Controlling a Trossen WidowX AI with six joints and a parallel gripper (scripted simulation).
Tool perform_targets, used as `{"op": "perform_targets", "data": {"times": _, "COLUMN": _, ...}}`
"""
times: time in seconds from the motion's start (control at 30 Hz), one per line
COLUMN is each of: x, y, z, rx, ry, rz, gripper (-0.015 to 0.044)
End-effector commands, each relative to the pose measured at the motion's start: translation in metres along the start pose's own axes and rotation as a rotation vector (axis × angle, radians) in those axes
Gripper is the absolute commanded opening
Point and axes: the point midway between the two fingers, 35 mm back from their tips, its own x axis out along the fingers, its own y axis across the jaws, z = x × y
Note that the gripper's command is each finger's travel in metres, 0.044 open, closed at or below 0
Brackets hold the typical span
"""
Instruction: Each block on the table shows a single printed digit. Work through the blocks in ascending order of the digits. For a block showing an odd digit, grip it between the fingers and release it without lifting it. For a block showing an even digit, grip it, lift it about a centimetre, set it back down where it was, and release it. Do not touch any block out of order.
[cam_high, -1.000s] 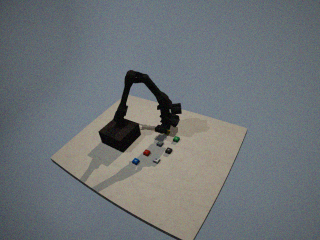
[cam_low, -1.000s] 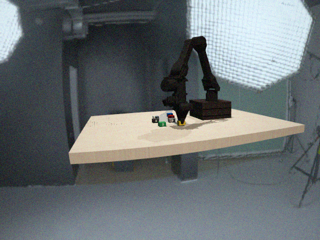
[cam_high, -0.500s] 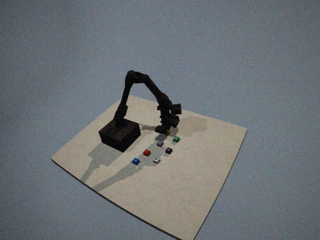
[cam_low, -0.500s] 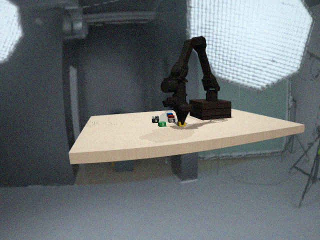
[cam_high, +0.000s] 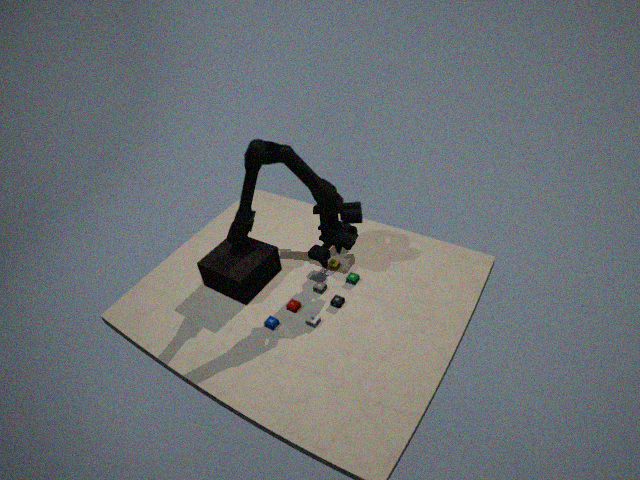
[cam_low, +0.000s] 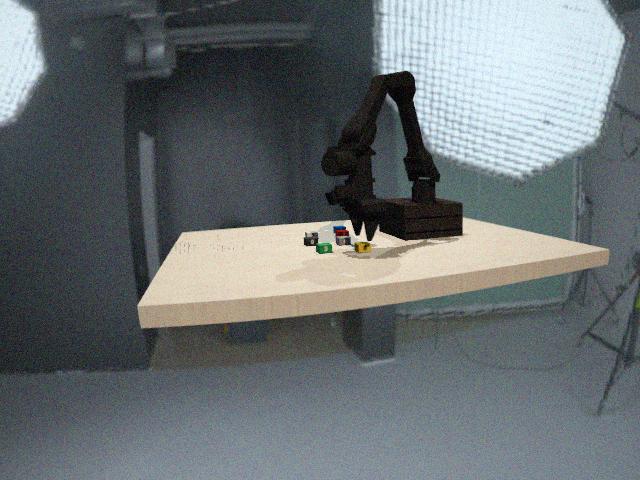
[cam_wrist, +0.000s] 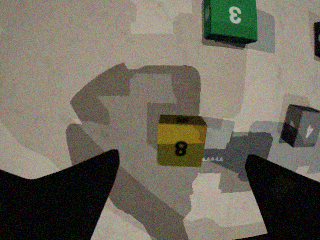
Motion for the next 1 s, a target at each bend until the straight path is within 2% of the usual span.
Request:
{"op": "perform_targets", "data": {"times": 0.0, "x": -0.013, "y": 0.001, "z": 0.004, "rx": 0.004, "ry": -0.018, "rz": 0.004, "gripper": 0.04}}
{"op": "perform_targets", "data": {"times": 0.03, "x": -0.013, "y": 0.001, "z": 0.004, "rx": 0.004, "ry": -0.018, "rz": 0.004, "gripper": 0.04}}
{"op": "perform_targets", "data": {"times": 0.1, "x": -0.026, "y": 0.002, "z": 0.005, "rx": 0.004, "ry": -0.019, "rz": 0.004, "gripper": 0.0348}}
{"op": "perform_targets", "data": {"times": 0.23, "x": -0.091, "y": 0.001, "z": 0.003, "rx": 0.004, "ry": -0.019, "rz": 0.004, "gripper": 0.0242}}
{"op": "perform_targets", "data": {"times": 0.4, "x": -0.094, "y": 0.001, "z": 0.003, "rx": 0.004, "ry": -0.019, "rz": 0.004, "gripper": 0.012}}
{"op": "perform_targets", "data": {"times": 0.7, "x": -0.094, "y": -0.008, "z": 0.007, "rx": 0.006, "ry": -0.018, "rz": 0.001, "gripper": 0.012}}
{"op": "perform_targets", "data": {"times": 0.97, "x": -0.092, "y": -0.121, "z": 0.033, "rx": 0.023, "ry": -0.007, "rz": -0.022, "gripper": 0.012}}
